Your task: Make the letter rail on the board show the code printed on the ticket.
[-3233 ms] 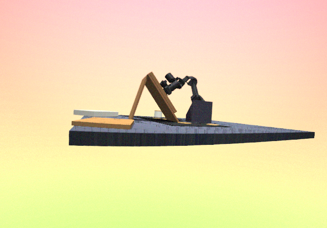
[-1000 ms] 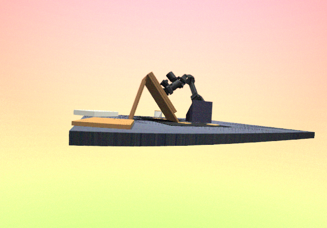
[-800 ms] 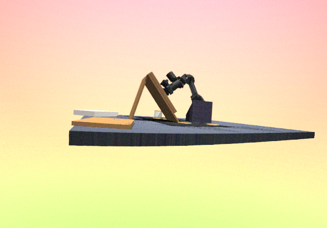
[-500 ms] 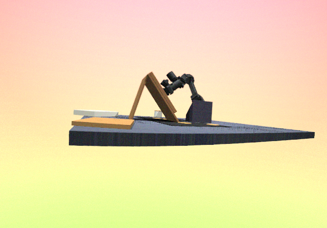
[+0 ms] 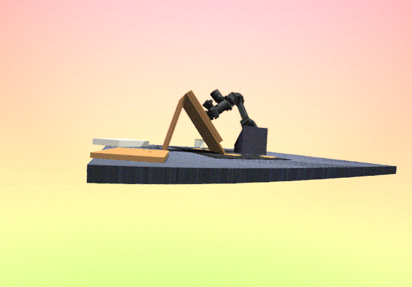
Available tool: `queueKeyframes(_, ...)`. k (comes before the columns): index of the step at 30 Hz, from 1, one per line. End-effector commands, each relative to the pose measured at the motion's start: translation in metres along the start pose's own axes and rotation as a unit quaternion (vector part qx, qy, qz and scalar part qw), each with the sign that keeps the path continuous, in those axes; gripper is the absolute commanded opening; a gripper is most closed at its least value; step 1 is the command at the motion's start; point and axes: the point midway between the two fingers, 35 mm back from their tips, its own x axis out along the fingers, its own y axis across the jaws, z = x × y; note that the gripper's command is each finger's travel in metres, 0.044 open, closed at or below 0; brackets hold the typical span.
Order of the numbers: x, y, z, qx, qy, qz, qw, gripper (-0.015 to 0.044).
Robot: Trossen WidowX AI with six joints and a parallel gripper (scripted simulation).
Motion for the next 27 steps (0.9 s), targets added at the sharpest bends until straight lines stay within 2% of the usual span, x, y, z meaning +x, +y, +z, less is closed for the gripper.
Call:
queueKeyframes(1,0.000,0.003,0.000,0.002,0.001,-0.002,1.000,0.0000)
queueKeyframes(27,0.000,0.017,0.000,0.002,0.001,-0.002,1.000,0.0000)
